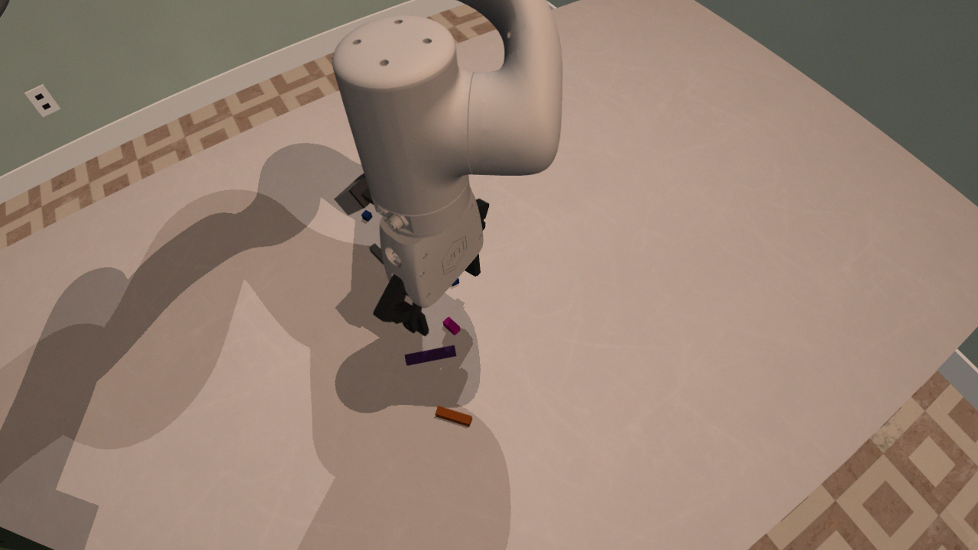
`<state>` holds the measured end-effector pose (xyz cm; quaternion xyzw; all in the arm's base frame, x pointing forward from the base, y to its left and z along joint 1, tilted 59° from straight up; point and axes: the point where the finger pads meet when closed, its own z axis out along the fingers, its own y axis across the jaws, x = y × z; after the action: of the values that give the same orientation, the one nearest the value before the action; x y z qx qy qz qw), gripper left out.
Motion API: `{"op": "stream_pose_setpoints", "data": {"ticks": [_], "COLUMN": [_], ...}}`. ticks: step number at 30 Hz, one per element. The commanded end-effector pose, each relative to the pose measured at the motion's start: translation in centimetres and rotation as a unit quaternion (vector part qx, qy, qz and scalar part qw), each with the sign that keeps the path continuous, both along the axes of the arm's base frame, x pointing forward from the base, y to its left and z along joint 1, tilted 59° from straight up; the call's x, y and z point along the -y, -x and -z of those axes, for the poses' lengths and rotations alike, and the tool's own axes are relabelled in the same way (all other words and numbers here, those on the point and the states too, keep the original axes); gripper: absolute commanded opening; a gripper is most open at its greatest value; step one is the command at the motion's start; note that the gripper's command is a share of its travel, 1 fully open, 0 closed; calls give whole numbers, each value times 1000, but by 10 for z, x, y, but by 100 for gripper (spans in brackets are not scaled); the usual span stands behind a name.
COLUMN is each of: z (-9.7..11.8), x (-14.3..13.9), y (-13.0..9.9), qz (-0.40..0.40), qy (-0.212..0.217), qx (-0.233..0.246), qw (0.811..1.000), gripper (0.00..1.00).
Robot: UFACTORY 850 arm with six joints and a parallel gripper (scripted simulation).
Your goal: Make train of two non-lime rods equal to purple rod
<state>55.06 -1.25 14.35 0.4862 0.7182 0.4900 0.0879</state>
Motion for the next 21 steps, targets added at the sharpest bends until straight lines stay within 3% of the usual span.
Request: {"op": "stream_pose_setpoints", "data": {"ticks": [1, 10, 11, 21], "z": [-2, -4, -4, -4], "x": [1, 1, 1, 1], "y": [-1, -2, -2, -2], "qz": [20, 39, 39, 39], "qy": [-29, -51, -51, -51], "qx": [-35, -57, -57, -57], "qw": [999, 996, 996, 996], "gripper": [100, 100, 24, 24]}}
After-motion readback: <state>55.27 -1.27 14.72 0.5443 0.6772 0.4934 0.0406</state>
